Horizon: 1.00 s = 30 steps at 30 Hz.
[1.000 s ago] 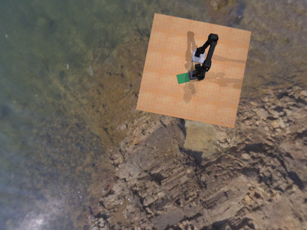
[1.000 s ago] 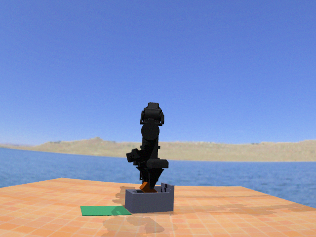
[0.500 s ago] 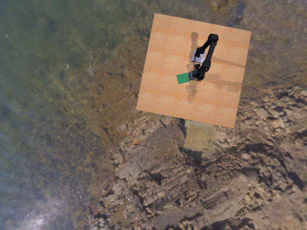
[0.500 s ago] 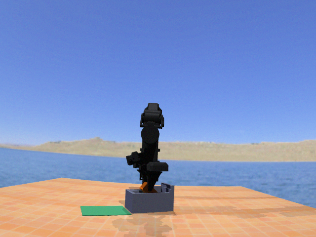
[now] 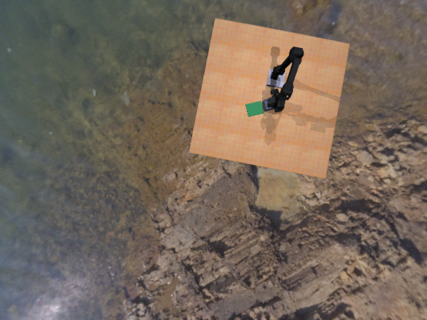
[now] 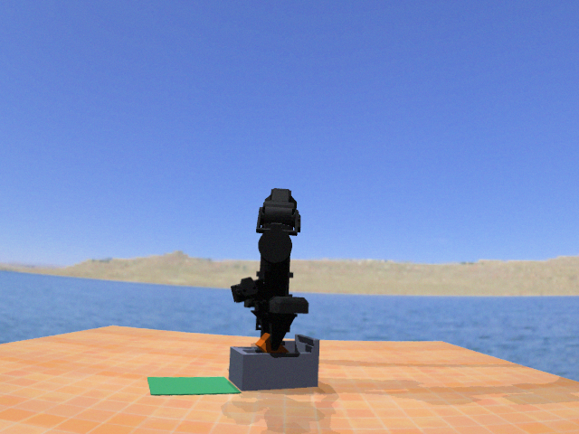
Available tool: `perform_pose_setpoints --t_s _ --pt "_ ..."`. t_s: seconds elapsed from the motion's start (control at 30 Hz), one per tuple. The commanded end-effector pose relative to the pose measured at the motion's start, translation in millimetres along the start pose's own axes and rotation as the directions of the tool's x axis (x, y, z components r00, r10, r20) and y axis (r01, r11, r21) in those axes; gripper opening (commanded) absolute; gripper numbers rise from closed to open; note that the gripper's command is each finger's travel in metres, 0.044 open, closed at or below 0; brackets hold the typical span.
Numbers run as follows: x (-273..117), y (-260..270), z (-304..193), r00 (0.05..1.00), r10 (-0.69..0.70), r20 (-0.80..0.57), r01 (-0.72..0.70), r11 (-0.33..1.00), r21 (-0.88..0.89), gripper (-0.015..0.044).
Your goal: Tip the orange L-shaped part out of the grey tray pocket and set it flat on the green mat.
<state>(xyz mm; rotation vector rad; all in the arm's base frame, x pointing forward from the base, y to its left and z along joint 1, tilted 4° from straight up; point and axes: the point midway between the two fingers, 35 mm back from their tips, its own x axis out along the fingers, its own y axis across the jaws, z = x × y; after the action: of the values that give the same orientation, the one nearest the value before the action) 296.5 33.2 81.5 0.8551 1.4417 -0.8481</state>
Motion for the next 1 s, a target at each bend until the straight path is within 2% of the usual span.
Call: perform_pose_setpoints --t_s 0.0,0.97 --pt "-2 0 0 1.0 0.0 0.0 0.0 1.0 0.0 0.0" --pt "-45 0 0 1.0 -0.002 0.002 0.002 1.0 0.003 0.0"
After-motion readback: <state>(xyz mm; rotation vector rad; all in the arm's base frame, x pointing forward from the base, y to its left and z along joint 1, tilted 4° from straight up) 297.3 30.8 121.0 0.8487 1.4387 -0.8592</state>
